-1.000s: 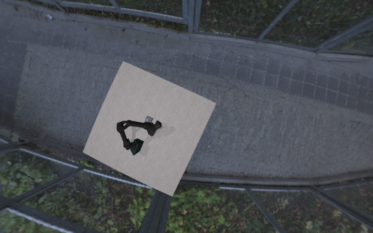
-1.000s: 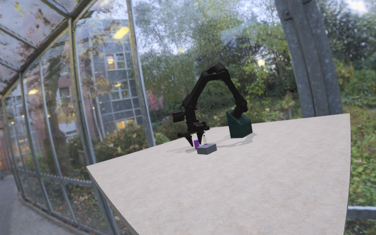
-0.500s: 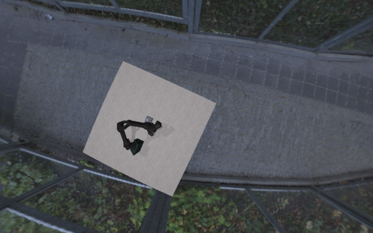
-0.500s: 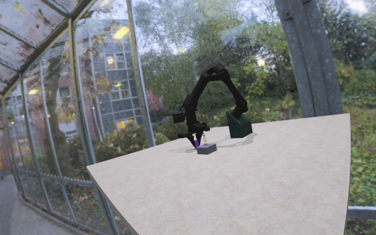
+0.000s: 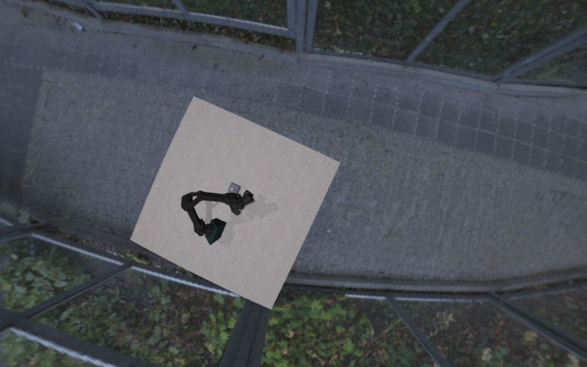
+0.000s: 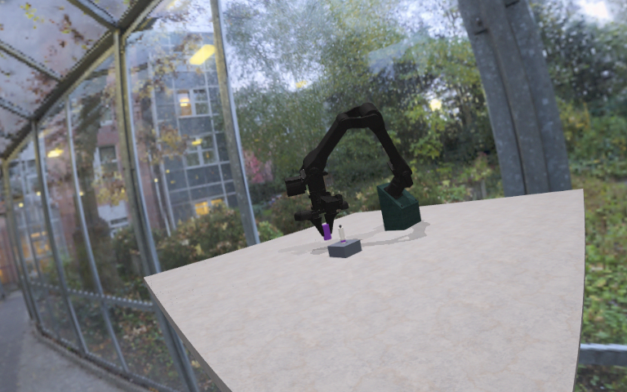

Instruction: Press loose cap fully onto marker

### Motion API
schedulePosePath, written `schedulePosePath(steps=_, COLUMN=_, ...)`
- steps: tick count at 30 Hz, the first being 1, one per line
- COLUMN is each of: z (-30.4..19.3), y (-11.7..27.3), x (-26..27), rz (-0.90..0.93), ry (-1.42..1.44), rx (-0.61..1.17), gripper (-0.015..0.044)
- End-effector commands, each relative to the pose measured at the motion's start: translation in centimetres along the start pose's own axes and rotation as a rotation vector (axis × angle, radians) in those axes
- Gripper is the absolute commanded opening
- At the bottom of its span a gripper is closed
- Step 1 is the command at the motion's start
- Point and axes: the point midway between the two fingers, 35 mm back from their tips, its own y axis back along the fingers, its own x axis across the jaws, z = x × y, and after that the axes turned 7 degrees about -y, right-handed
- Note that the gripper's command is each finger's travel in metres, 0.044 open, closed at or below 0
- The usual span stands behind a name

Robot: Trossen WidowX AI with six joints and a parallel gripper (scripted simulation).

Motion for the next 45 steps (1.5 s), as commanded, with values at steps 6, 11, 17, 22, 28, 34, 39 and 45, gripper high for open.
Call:
schedulePosePath(steps=6, z=-0.1, y=2.8, x=-0.1, rz=-0.005, ry=0.009, rx=0.004, gripper=0.0)
schedulePosePath(steps=11, z=0.9, y=3.2, x=-0.3, rz=-0.005, ry=0.009, rx=0.005, gripper=0.0)
schedulePosePath(steps=17, z=3.5, y=4.3, x=-0.8, rz=-0.006, ry=0.008, rx=0.006, gripper=0.0)
schedulePosePath(steps=22, z=5.6, y=5.2, x=-1.0, rz=-0.007, ry=0.008, rx=0.006, gripper=0.0)
schedulePosePath(steps=28, z=8.3, y=6.1, x=-1.0, rz=-0.006, ry=0.008, rx=0.005, gripper=0.0)
schedulePosePath(steps=34, z=11.1, y=7.0, x=-0.7, rz=-0.005, ry=0.009, rx=0.002, gripper=0.0)
schedulePosePath(steps=39, z=13.3, y=7.7, x=-0.3, rz=-0.003, ry=0.009, rx=-0.001, gripper=0.0)
schedulePosePath(steps=45, z=13.6, y=7.7, x=-0.3, rz=-0.003, ry=0.009, rx=-0.002, gripper=0.0)
